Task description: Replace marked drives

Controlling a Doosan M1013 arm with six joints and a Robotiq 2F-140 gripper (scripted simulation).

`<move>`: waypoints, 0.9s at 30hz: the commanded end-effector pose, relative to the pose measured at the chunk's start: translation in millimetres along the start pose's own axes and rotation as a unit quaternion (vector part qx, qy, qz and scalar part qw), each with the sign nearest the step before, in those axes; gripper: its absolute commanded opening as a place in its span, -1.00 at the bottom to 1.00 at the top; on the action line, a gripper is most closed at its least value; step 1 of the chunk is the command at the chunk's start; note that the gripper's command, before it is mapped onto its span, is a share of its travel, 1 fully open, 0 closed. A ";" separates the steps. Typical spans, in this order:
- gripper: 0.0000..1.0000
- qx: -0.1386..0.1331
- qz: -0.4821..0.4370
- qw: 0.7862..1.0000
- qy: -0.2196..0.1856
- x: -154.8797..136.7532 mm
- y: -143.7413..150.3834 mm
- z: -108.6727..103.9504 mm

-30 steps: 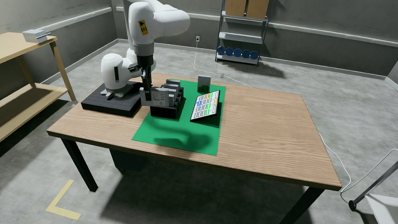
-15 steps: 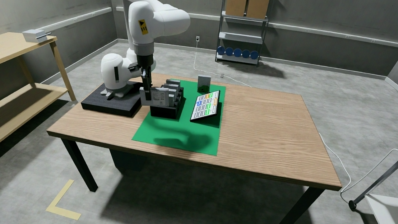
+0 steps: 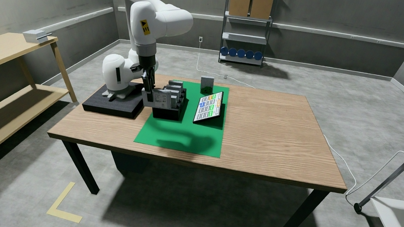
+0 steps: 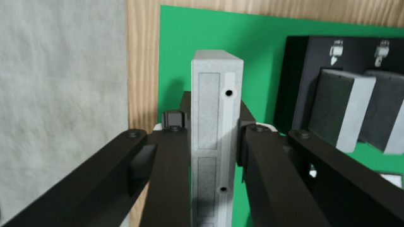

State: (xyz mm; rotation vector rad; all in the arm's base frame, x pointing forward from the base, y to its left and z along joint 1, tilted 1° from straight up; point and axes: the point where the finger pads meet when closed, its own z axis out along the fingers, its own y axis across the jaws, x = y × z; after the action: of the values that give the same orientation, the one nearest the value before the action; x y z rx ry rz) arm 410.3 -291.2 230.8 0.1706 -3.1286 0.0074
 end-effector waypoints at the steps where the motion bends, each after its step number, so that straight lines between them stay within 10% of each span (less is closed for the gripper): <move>1: -0.80 0.001 0.050 0.999 0.000 -0.3 -0.1 -0.5; 27: -0.80 0.001 0.178 0.984 0.000 -0.2 -0.1 -0.5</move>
State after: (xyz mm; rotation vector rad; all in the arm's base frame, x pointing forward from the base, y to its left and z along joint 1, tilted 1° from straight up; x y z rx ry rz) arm 410.3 -291.2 230.8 -0.3742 -3.1107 0.0125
